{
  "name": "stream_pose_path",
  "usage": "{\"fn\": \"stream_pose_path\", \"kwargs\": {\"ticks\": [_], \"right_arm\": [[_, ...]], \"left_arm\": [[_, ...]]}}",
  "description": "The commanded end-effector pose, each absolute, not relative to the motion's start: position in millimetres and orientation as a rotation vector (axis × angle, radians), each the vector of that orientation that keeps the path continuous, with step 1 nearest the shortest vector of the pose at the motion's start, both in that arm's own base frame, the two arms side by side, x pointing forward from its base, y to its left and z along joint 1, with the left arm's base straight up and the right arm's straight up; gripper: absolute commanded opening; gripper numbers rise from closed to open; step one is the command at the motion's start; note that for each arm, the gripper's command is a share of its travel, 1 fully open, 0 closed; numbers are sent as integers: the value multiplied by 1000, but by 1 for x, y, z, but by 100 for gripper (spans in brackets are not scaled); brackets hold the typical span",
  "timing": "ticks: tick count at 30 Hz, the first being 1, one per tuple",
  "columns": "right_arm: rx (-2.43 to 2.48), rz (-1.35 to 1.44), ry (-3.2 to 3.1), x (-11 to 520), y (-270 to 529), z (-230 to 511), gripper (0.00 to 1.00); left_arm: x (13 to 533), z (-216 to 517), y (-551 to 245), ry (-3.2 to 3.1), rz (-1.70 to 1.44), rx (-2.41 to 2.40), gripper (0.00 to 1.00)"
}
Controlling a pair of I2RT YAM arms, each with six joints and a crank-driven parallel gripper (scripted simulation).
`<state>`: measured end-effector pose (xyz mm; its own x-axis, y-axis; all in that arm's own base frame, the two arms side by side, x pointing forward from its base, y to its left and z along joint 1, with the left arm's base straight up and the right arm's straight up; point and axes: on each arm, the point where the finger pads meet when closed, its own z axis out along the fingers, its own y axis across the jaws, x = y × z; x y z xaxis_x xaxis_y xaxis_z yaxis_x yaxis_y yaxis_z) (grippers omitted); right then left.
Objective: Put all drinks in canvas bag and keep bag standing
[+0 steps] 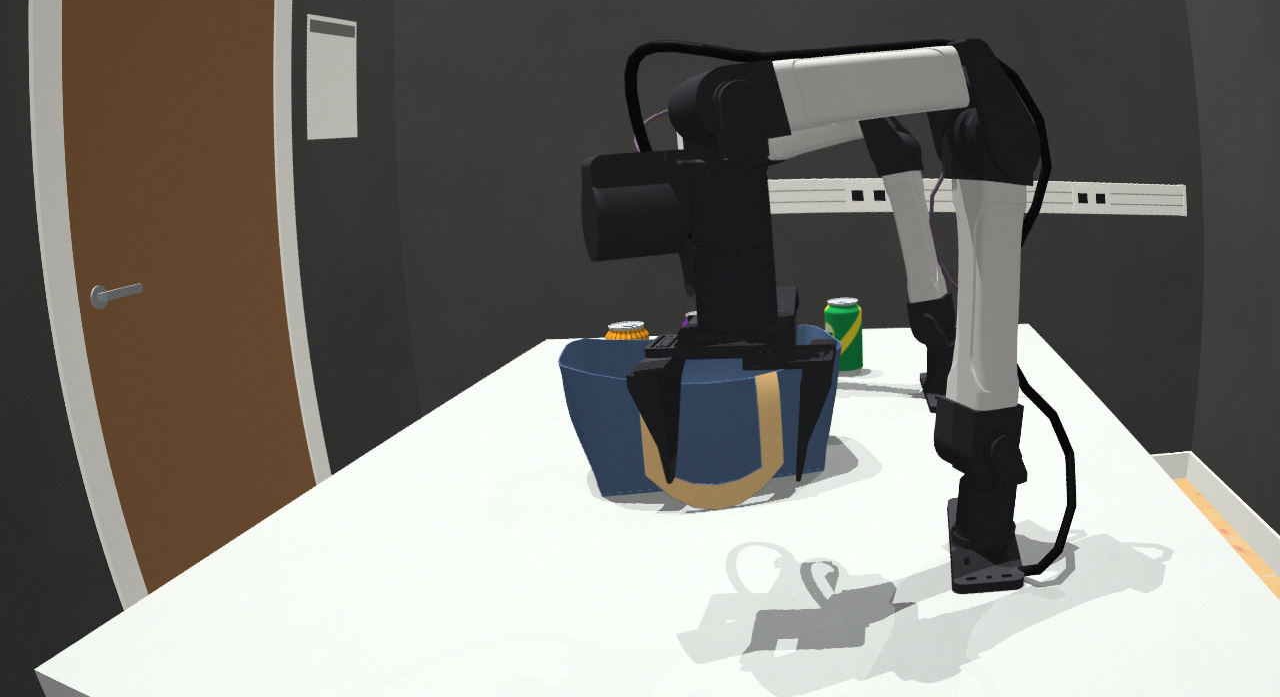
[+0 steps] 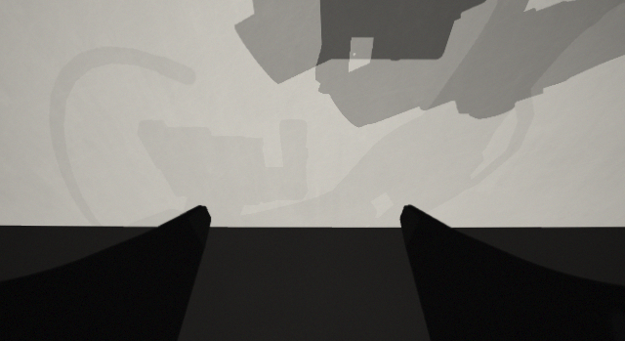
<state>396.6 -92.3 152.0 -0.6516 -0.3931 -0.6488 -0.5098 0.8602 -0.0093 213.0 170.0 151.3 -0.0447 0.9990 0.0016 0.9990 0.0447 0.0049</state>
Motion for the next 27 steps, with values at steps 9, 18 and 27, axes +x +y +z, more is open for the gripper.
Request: {"fn": "stream_pose_path", "kwargs": {"ticks": [9, 18, 27], "right_arm": [[-667, 195, 2353, 400, -95, 163, 89], [-654, 200, 2362, 396, -97, 136, 89], [-649, 208, 2367, 395, -98, 129, 89]], "left_arm": [[215, 161, 169, 2257, 75, 2151, 100], [215, 161, 169, 2257, 75, 2151, 100], [215, 161, 169, 2257, 75, 2151, 100]]}}
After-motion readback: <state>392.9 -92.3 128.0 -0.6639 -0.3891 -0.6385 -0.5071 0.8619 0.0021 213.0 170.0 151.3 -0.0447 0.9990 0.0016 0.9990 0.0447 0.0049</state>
